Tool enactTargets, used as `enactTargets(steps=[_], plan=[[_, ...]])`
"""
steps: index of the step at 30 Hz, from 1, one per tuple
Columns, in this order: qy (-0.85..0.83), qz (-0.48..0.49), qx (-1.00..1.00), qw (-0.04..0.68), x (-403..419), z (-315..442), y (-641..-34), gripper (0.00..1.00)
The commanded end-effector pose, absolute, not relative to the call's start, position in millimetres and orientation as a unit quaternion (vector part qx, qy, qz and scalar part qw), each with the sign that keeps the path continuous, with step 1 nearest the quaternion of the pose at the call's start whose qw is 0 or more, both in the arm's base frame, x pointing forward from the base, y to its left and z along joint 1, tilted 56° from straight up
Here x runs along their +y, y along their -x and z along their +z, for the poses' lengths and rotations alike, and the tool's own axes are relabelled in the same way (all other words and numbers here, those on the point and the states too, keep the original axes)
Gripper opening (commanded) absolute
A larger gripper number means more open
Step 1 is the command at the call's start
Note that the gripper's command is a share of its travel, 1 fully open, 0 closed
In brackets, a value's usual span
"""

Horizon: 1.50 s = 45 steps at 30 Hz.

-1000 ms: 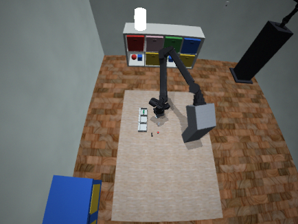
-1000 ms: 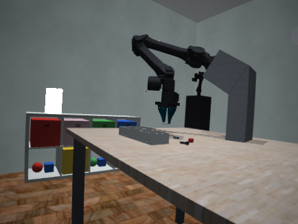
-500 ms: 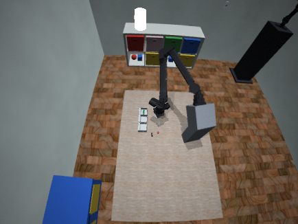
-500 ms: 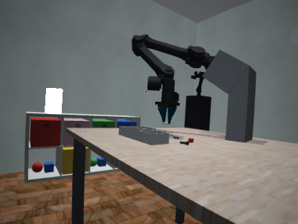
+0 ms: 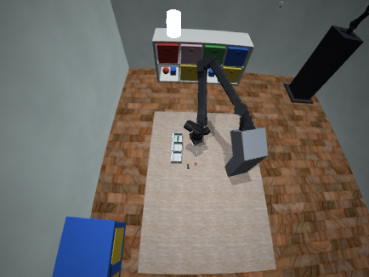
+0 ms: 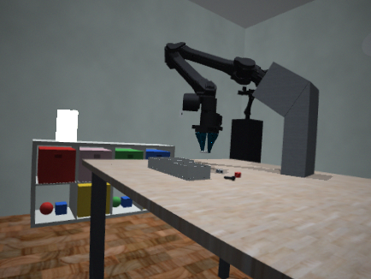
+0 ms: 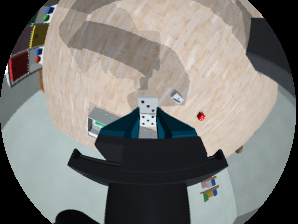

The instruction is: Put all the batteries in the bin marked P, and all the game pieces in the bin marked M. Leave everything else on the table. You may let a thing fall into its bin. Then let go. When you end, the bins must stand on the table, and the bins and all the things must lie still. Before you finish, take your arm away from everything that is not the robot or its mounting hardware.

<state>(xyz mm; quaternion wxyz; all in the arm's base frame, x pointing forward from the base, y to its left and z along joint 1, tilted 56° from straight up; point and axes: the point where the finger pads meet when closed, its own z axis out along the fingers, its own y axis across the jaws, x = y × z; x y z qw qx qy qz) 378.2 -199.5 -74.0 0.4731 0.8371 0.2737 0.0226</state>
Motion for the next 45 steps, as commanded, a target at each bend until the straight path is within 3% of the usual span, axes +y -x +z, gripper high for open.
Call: enactTargets(steps=[1,24,45], plan=[[-0.838,0.012,0.284,0.466,-191,-80,-362,0.2],[-0.838,0.014,0.281,0.468,-194,-81,-358,0.2],[-0.701,-0.135,0.531,0.457,-124,-119,-462,0.2]])
